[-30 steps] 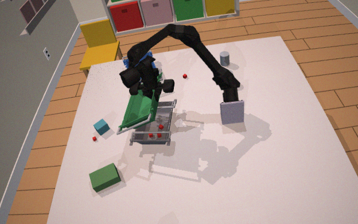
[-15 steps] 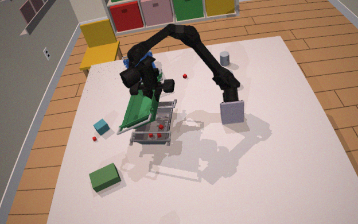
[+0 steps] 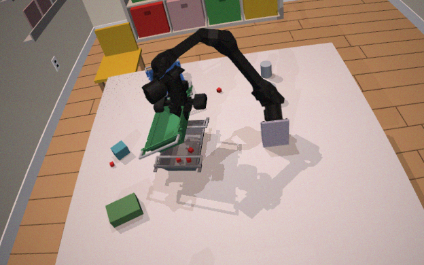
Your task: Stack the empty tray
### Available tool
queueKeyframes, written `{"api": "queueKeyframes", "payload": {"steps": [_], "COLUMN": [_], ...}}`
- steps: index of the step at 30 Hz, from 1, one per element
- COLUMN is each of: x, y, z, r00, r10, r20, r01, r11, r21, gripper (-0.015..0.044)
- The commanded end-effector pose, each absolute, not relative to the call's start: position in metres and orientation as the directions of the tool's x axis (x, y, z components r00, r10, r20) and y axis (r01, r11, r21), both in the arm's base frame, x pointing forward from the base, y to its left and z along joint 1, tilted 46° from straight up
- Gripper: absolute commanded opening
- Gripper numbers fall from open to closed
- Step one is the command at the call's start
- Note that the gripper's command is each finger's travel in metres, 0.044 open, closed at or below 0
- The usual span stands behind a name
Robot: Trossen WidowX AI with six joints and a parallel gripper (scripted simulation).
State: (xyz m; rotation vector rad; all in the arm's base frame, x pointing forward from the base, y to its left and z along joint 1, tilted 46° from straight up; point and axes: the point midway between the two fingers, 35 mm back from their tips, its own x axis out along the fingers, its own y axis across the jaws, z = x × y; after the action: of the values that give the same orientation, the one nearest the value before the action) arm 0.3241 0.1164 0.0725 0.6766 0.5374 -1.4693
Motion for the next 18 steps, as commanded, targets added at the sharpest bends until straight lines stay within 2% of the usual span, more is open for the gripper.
{"api": "queueKeyframes", "payload": {"steps": [1, 18], "x": [0.325, 0.328], "y": [0.118, 0.099], "z": [0.072, 0.054], "r00": [0.066, 0.066], "r10": [-0.712, -0.712], "r20": [-0.699, -0.699], "r01": [0.995, 0.995], "r11": [-0.009, -0.008], "r21": [0.102, 0.103], "gripper": [0.0, 0.0]}}
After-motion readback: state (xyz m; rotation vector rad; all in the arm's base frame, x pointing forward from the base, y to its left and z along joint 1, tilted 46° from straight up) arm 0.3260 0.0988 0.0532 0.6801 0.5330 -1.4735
